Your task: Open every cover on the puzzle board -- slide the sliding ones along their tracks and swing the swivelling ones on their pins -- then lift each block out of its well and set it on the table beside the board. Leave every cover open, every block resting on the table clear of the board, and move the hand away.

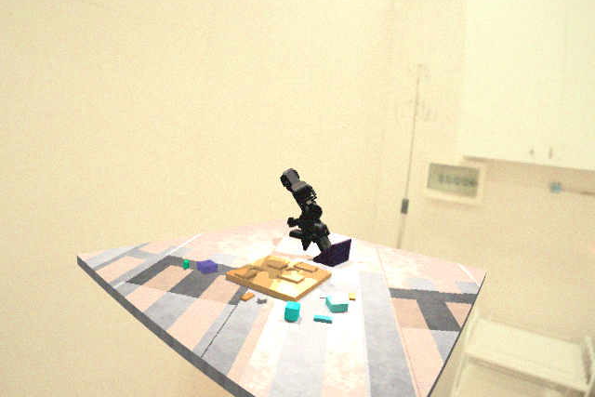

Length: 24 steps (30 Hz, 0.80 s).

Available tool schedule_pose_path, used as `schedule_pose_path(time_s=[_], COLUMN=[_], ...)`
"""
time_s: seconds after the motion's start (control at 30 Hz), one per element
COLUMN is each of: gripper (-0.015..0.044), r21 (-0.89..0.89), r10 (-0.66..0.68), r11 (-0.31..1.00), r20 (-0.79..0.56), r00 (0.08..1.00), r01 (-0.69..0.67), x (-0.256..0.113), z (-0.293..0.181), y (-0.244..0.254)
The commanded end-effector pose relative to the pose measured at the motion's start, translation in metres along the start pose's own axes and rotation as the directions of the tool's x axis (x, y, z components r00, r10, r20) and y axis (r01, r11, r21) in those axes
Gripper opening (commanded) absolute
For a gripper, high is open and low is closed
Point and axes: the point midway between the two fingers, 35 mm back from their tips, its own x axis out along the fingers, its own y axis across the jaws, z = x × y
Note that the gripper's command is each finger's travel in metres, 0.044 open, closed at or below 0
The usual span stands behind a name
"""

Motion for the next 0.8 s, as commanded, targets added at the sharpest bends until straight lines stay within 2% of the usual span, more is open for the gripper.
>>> schedule_pose_path(time_s=[0.0, 0.77], gripper=[0.0000, 0.0000], r21=[0.003, 0.003], r10=[-0.001, 0.000], r11=[1.000, 1.000], r20=[-0.002, -0.003], r00=[1.000, 1.000], r01=[0.001, 0.000], x=[0.003, 0.026], z=[0.000, -0.001], y=[0.000, 0.001])
